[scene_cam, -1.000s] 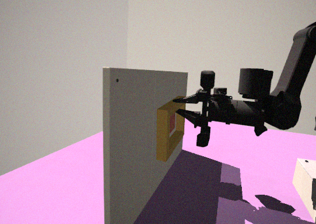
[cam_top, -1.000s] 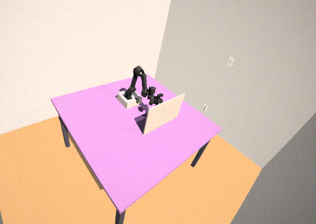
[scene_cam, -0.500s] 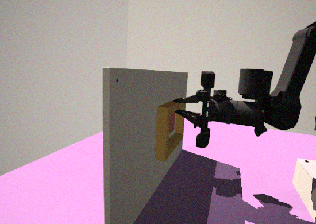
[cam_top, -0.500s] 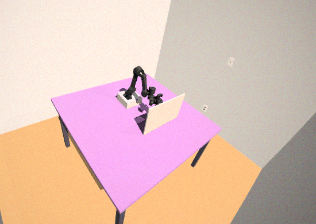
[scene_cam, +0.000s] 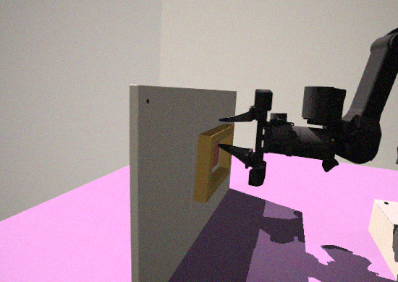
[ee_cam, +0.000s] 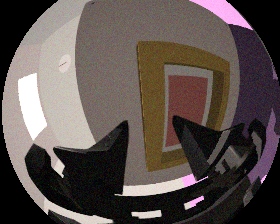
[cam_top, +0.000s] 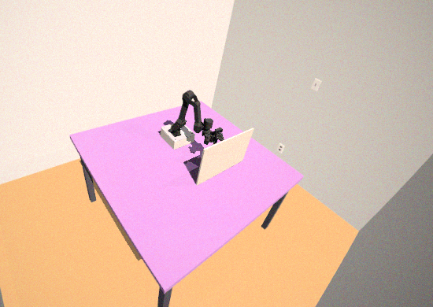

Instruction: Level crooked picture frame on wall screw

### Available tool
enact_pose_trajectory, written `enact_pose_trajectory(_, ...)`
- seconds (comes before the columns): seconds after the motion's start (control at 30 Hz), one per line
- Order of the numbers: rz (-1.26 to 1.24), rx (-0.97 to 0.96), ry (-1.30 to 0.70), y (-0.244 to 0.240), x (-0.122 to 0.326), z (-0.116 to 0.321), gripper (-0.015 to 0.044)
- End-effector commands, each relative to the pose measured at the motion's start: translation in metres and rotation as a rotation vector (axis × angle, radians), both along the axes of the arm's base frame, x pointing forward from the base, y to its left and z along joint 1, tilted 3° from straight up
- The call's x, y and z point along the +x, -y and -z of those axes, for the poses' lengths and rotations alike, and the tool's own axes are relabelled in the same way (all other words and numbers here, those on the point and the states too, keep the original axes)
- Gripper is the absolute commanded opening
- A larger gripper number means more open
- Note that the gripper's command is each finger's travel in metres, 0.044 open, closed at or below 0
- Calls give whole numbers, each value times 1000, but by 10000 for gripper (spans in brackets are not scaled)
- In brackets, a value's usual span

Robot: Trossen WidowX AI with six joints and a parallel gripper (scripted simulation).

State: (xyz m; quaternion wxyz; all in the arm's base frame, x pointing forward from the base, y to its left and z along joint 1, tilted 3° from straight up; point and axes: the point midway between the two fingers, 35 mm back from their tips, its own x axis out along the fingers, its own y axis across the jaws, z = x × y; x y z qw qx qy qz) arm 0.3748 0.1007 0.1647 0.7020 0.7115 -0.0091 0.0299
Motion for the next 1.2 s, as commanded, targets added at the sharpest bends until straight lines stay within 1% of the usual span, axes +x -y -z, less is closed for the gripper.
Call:
enact_pose_trajectory(0.0,0,-49,3,-3,-28,1,260)
enact_pose_trajectory(0.13,3,-138,6,0,-80,7,260)
enact_pose_trajectory(0.2,4,-165,7,3,-95,10,260)
enact_pose_trajectory(0.4,-1,-151,6,-2,-93,7,260)
enact_pose_trajectory(0.63,2,-160,12,-16,-133,-15,260)
enact_pose_trajectory(0.9,3,-166,2,-11,-179,-26,260)
enact_pose_trajectory(1.17,3,-167,0,-10,-183,-26,260)
